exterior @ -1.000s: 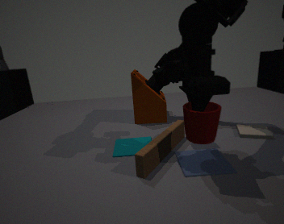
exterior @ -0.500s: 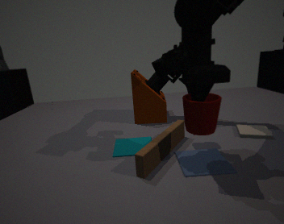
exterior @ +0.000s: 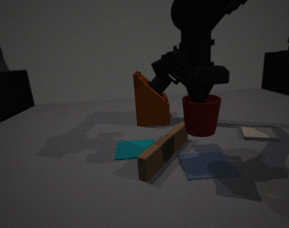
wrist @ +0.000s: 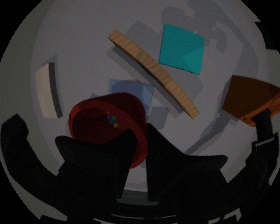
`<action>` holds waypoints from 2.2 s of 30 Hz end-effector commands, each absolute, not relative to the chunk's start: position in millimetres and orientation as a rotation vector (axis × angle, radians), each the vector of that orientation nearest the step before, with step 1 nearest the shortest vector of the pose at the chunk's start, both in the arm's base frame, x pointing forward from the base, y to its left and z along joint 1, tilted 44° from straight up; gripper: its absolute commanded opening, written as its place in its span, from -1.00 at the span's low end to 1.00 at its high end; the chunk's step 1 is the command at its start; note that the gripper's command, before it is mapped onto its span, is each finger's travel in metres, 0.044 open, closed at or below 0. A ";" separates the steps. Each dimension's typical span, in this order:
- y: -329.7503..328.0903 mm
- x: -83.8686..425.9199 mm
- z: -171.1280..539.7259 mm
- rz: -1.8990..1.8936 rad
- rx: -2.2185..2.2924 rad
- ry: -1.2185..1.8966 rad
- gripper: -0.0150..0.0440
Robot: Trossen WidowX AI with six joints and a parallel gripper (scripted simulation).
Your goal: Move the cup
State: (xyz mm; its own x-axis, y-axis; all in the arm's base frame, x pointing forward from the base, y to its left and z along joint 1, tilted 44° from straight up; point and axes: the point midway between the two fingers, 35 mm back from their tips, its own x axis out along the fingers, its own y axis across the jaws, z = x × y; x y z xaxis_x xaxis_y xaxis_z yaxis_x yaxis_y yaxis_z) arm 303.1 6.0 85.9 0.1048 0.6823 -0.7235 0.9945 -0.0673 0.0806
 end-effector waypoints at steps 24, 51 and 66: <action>-38.4 262.4 43.2 -0.706 1.800 1.631 -0.49; -77.9 224.4 4.8 -0.711 1.797 1.630 -0.49; -94.0 205.1 -13.7 -0.712 1.796 1.630 -0.49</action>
